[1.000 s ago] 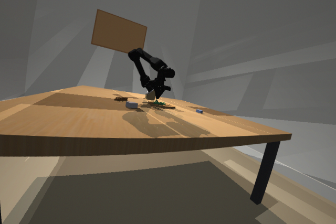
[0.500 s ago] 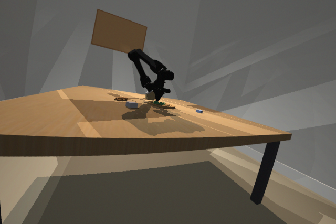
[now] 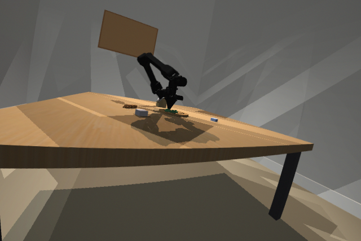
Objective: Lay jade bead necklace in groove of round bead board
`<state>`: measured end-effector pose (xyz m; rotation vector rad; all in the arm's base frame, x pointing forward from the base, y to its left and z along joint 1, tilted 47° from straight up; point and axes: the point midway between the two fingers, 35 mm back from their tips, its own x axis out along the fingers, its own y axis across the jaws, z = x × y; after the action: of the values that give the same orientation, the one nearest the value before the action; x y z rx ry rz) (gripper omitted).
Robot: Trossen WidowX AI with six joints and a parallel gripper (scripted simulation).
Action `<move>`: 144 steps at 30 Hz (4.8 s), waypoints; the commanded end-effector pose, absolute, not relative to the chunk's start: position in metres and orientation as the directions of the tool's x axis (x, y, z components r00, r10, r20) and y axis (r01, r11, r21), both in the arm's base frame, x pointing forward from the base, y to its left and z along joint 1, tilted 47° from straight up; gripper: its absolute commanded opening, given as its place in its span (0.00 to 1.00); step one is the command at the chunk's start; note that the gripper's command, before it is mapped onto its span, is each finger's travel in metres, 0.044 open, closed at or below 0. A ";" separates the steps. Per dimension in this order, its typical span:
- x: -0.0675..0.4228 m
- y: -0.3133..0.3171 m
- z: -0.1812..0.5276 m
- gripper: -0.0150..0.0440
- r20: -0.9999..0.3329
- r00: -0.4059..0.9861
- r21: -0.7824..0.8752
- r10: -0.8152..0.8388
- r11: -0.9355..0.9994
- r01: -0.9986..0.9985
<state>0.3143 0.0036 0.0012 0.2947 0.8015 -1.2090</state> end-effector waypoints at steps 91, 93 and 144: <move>0.307 0.016 0.014 1.00 -0.682 0.115 -0.221 -0.723 0.353 0.909; 0.307 0.016 0.014 1.00 -0.682 0.115 -0.221 -0.723 0.353 0.909; 0.365 -0.002 0.041 0.46 -0.685 0.121 -0.663 -0.719 0.683 0.307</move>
<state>0.3650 0.0016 0.0442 -0.3978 1.2332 -0.7803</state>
